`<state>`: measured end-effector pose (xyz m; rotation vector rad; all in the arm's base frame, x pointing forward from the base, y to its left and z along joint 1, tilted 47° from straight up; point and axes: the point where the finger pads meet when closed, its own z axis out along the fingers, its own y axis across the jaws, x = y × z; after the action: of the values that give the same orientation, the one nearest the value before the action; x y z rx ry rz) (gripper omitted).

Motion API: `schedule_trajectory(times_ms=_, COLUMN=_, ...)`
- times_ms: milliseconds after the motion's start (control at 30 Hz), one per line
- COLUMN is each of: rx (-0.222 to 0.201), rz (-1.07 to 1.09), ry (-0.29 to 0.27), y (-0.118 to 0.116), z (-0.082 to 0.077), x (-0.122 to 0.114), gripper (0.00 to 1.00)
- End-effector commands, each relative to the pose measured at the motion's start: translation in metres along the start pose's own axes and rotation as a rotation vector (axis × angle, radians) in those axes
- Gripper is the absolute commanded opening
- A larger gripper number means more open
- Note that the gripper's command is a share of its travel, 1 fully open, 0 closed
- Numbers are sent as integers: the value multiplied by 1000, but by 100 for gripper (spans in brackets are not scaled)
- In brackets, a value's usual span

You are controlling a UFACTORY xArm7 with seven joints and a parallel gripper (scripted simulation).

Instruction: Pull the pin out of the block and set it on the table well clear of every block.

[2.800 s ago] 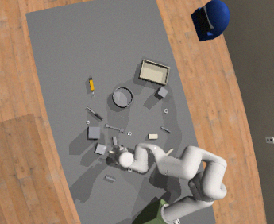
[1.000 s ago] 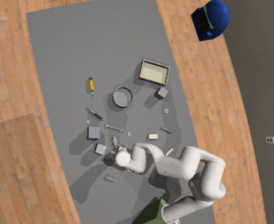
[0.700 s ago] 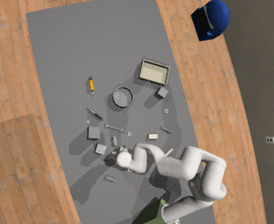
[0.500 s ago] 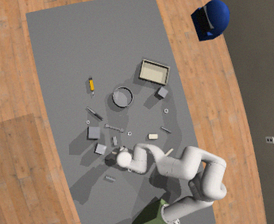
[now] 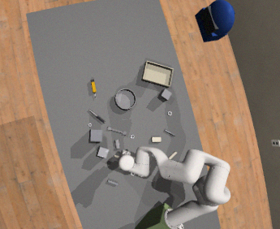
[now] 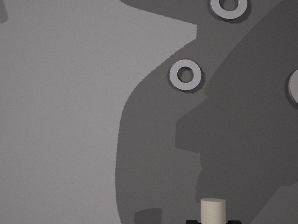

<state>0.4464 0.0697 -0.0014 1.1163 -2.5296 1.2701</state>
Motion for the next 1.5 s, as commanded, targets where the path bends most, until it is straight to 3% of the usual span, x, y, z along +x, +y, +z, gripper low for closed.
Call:
schedule_trajectory(times_ms=0, rx=-1, rz=-1, ry=-3, y=0, z=3, x=-1, gripper=0)
schedule_trajectory(times_ms=1467, rx=-8, rz=-1, ry=-3, y=-1, z=24, x=-3, gripper=0)
